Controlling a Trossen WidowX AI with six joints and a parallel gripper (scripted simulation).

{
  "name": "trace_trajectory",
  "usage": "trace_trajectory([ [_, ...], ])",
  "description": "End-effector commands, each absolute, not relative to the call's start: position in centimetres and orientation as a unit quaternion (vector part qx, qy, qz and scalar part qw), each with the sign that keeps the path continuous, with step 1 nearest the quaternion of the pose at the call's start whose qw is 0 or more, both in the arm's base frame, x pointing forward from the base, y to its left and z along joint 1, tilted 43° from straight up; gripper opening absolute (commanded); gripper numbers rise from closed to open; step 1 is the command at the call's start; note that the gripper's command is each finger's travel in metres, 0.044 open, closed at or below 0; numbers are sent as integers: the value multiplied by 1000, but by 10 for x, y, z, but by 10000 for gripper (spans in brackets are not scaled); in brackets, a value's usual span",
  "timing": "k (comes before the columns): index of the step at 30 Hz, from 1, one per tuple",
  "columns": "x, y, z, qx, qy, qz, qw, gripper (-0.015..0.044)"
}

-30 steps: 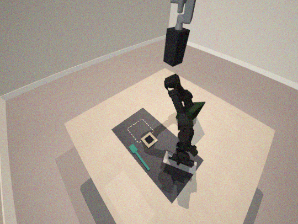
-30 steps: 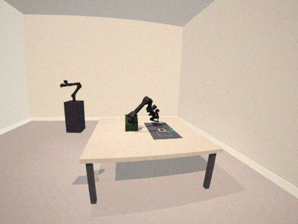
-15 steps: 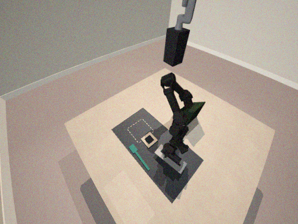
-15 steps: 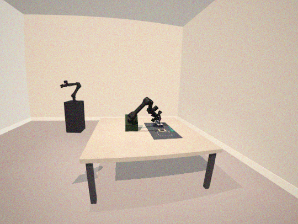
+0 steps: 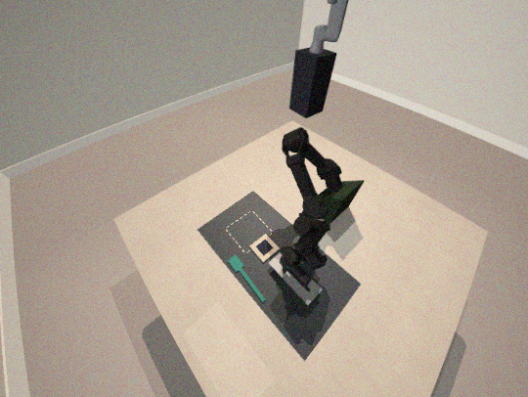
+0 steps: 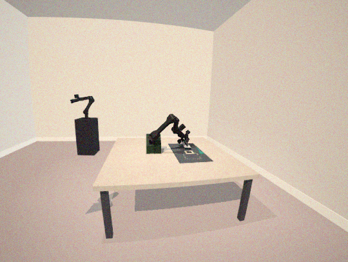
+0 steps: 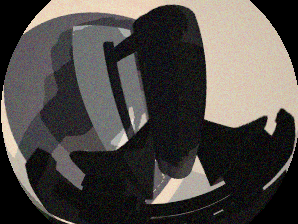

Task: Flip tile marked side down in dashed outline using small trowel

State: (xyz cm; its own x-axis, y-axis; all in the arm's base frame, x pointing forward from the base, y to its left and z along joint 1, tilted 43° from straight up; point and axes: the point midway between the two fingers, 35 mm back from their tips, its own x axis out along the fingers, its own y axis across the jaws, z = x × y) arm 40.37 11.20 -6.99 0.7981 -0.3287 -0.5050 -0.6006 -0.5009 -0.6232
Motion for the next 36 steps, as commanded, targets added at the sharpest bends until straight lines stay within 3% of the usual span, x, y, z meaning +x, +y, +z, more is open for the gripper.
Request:
trace_trajectory([
  [1, 405, 110, -70, -849, 271, 158, 425, 0],
  [36, 405, 72, -83, -850, 271, 159, 423, 0],
])
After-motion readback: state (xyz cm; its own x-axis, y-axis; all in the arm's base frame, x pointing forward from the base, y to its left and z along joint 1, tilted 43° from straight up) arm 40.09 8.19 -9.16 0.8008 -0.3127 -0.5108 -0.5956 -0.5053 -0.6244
